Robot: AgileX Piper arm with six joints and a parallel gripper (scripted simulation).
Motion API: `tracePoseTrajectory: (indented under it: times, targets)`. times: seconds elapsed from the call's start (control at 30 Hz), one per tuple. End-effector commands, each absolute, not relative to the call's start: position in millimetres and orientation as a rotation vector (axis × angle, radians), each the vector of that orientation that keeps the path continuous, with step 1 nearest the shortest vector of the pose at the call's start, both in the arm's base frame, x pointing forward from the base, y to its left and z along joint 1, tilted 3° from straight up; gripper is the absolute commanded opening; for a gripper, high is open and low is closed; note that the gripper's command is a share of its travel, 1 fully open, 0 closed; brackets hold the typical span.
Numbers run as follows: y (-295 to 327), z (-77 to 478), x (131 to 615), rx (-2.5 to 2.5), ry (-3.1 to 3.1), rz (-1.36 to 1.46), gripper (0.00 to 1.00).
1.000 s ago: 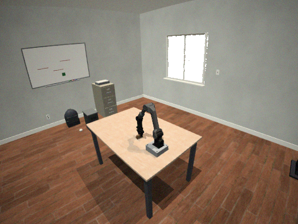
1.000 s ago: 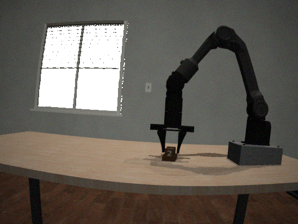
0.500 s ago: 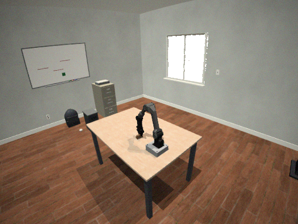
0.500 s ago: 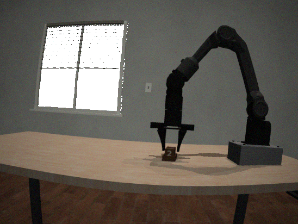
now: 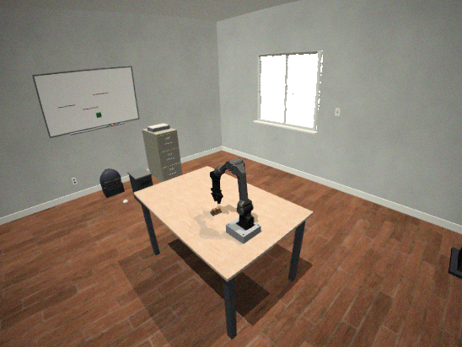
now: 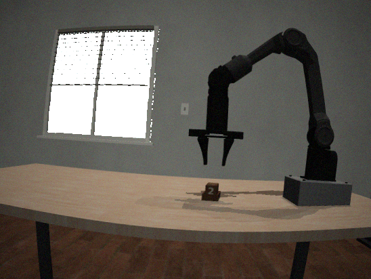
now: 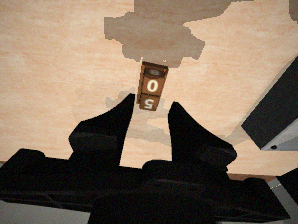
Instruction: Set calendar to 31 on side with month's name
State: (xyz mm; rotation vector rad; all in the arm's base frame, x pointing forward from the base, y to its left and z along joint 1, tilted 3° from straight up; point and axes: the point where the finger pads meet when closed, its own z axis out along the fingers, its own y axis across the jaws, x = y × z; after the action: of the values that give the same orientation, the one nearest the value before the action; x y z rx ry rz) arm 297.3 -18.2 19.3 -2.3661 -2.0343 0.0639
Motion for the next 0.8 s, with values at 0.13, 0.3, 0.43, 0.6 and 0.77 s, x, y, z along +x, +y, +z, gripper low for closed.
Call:
tracePoseTrajectory:
  times: [0.13, 0.3, 0.43, 0.6, 0.77]
  targets:
    - [-18, 40, 299, -2.367, -2.038, 0.058, 0.6]
    - [-17, 42, 299, -2.365, -2.037, 0.062, 0.6]
    - [-17, 42, 299, -2.365, -2.037, 0.062, 1.0]
    - [-17, 42, 299, -2.365, -2.037, 0.062, 1.0]
    - [-17, 42, 299, -2.365, -2.037, 0.062, 1.0]
